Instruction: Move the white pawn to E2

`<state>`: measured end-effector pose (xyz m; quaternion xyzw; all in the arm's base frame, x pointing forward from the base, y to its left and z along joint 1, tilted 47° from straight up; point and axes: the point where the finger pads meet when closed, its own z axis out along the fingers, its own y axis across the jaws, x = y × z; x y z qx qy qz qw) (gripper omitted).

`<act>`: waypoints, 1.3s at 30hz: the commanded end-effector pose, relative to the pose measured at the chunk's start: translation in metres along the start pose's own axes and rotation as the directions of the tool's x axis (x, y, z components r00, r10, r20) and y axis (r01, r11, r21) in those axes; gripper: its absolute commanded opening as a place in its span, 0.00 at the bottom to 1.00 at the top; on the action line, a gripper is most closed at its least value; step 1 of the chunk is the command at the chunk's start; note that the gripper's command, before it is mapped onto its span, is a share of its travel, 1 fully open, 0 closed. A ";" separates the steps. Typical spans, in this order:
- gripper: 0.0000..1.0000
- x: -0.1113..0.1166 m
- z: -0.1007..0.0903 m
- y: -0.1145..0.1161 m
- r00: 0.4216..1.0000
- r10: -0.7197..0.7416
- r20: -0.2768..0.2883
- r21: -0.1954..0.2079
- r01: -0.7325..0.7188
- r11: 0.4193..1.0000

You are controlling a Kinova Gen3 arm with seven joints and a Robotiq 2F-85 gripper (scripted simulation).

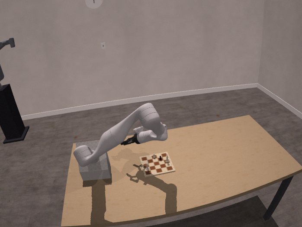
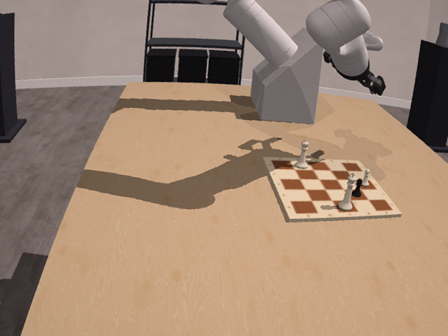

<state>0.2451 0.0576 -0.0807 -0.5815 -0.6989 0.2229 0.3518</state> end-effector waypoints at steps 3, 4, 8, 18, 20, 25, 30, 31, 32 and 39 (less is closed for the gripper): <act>1.00 0.001 0.000 0.000 1.000 -0.001 0.000 -0.001 0.001 1.000; 1.00 0.001 0.000 0.000 1.000 -0.001 0.000 -0.001 0.001 1.000; 1.00 0.001 0.000 0.000 1.000 -0.001 0.000 -0.001 0.001 1.000; 1.00 0.001 0.000 0.000 1.000 -0.001 0.000 -0.001 0.001 1.000; 1.00 0.001 -0.001 0.000 1.000 -0.002 0.000 -0.001 0.002 1.000; 1.00 0.001 -0.004 0.000 1.000 -0.017 0.002 -0.008 0.017 1.000; 1.00 0.002 -0.013 0.001 0.998 -0.062 0.009 -0.028 0.062 0.998; 1.00 0.002 -0.016 0.002 0.997 -0.075 0.012 -0.034 0.076 0.997; 1.00 0.002 -0.020 0.002 0.996 -0.091 0.015 -0.041 0.091 0.995; 1.00 0.003 -0.042 0.003 0.981 -0.190 0.041 -0.085 0.193 0.978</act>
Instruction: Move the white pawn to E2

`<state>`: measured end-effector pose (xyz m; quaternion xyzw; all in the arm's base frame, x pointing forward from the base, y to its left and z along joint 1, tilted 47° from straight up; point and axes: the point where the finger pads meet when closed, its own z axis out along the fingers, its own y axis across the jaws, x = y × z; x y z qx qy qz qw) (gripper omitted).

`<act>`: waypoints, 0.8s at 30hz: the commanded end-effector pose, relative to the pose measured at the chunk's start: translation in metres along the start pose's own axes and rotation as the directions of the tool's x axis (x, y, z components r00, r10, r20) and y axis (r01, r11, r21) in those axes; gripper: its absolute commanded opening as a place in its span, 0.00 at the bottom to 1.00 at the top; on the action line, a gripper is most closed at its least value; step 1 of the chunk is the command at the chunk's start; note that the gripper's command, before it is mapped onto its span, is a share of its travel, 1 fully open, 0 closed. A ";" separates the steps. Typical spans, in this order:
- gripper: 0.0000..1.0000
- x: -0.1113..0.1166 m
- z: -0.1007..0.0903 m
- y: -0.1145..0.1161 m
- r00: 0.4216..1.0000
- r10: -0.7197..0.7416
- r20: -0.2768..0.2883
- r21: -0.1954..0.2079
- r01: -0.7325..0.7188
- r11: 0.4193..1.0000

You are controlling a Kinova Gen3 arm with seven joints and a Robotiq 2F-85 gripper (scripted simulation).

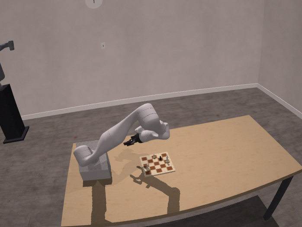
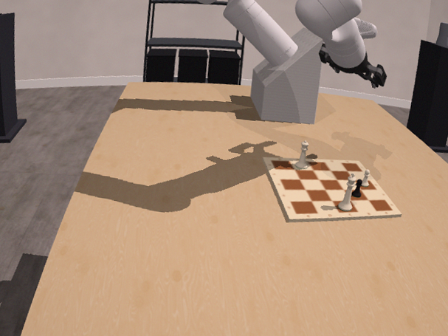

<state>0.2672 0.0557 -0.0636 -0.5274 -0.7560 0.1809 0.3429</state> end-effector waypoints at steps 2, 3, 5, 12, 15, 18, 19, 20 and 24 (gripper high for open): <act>1.00 0.002 -0.026 0.003 0.997 -0.077 0.021 -0.055 0.078 0.995; 1.00 0.002 -0.033 0.004 0.994 -0.105 0.030 -0.067 0.107 0.992; 1.00 0.002 -0.047 0.004 0.985 -0.165 0.053 -0.093 0.170 0.981; 1.00 0.001 -0.090 0.003 0.934 -0.328 0.139 -0.152 0.347 0.925; 1.00 0.000 -0.120 0.001 0.880 -0.426 0.211 -0.176 0.463 0.869; 1.00 -0.001 -0.152 -0.004 0.804 -0.514 0.298 -0.184 0.577 0.796; 1.00 -0.001 -0.163 -0.006 0.774 -0.541 0.329 -0.182 0.614 0.768; 1.00 -0.001 -0.175 -0.009 0.742 -0.565 0.361 -0.178 0.650 0.739; 1.00 -0.003 -0.223 -0.022 0.589 -0.640 0.493 -0.132 0.778 0.614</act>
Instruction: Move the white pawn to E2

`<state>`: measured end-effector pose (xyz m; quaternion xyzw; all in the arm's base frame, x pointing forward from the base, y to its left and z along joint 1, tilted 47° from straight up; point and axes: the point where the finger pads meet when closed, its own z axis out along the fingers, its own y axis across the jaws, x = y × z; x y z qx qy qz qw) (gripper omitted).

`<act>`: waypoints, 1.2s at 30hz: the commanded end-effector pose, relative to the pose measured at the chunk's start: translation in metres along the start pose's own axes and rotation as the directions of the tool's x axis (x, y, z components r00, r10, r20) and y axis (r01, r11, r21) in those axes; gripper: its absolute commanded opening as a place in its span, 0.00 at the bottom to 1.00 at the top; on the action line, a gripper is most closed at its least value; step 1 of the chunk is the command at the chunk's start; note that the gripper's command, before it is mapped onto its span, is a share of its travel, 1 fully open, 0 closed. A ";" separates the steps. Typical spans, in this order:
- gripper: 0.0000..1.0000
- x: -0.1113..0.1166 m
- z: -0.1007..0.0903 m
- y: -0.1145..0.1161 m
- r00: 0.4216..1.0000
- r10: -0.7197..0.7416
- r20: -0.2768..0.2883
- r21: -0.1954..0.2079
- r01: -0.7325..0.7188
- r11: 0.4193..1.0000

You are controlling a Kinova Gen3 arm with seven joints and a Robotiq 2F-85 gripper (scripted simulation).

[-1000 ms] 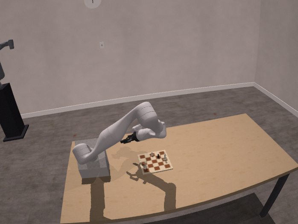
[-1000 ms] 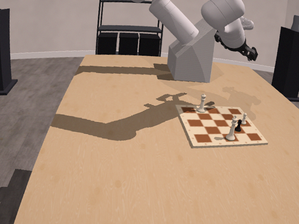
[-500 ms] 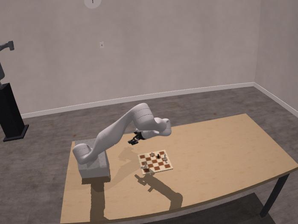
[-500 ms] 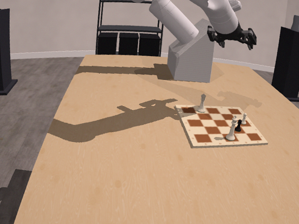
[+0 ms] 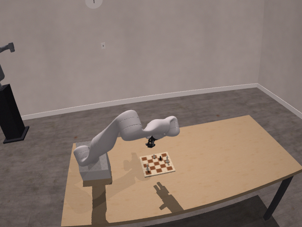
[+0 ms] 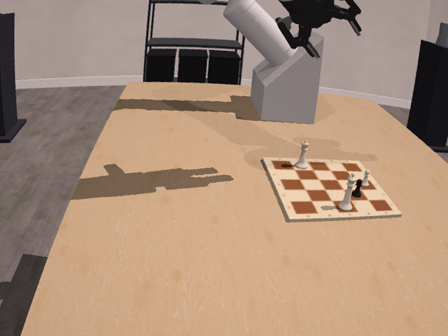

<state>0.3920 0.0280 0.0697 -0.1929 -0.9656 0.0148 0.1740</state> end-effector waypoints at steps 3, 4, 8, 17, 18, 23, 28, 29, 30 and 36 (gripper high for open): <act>1.00 -0.012 -0.078 -0.005 0.969 -0.168 0.183 -0.035 0.177 0.984; 1.00 -0.012 -0.078 -0.005 0.969 -0.168 0.183 -0.035 0.177 0.984; 1.00 -0.016 -0.117 -0.012 0.915 -0.290 0.281 0.000 0.302 0.953; 1.00 -0.073 -0.118 -0.102 0.949 0.171 0.266 -0.159 -0.132 0.978; 1.00 -0.079 -0.114 -0.114 0.938 0.241 0.250 -0.179 -0.200 0.963; 1.00 -0.095 -0.103 -0.150 0.880 0.432 0.199 -0.228 -0.387 0.894; 1.00 -0.112 -0.085 -0.205 0.734 0.669 0.117 -0.276 -0.623 0.732; 1.00 -0.115 -0.082 -0.215 0.702 0.705 0.103 -0.281 -0.659 0.697; 1.00 -0.117 -0.079 -0.224 0.670 0.737 0.089 -0.286 -0.692 0.663; 1.00 -0.124 -0.063 -0.269 0.501 0.865 0.025 -0.297 -0.822 0.485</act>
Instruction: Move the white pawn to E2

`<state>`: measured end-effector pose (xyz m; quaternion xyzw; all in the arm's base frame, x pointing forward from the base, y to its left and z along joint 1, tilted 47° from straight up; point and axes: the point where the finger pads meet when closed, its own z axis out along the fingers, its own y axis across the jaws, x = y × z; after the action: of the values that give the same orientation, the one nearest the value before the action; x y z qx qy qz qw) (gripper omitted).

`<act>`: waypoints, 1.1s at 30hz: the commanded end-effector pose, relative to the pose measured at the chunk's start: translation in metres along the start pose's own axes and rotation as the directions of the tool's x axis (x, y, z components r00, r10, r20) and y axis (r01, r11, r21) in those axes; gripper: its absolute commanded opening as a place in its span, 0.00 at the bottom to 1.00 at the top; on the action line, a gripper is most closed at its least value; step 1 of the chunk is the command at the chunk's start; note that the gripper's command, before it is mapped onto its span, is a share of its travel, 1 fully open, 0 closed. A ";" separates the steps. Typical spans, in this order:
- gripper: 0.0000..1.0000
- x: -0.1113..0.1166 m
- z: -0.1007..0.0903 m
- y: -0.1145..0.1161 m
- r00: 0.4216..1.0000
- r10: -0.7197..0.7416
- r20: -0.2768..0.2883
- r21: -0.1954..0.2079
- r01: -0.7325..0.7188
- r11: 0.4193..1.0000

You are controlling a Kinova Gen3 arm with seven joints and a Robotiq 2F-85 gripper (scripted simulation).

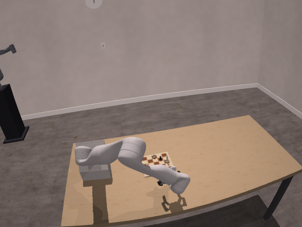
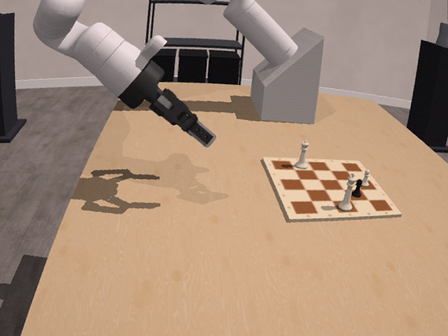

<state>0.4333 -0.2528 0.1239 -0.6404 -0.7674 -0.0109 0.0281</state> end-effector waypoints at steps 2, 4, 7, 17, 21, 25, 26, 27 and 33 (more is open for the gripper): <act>1.00 -0.021 0.011 -0.017 0.997 0.081 -0.003 0.017 -0.081 0.997; 1.00 -0.025 0.012 -0.020 0.994 0.105 -0.002 0.017 -0.105 0.994; 1.00 -0.035 0.015 -0.026 0.987 0.161 0.000 0.017 -0.161 0.987; 1.00 -0.046 0.018 -0.034 0.976 0.220 0.003 0.018 -0.220 0.975; 1.00 -0.046 0.018 -0.034 0.976 0.220 0.003 0.018 -0.220 0.975; 1.00 -0.046 0.018 -0.034 0.976 0.220 0.003 0.018 -0.220 0.975; 1.00 -0.046 0.018 -0.034 0.976 0.220 0.003 0.018 -0.220 0.975; 1.00 -0.046 0.018 -0.034 0.976 0.220 0.003 0.018 -0.220 0.975; 1.00 -0.046 0.018 -0.034 0.976 0.220 0.003 0.018 -0.220 0.975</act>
<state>0.4071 -0.3037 0.1037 -0.7215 -0.6915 -0.0002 0.0349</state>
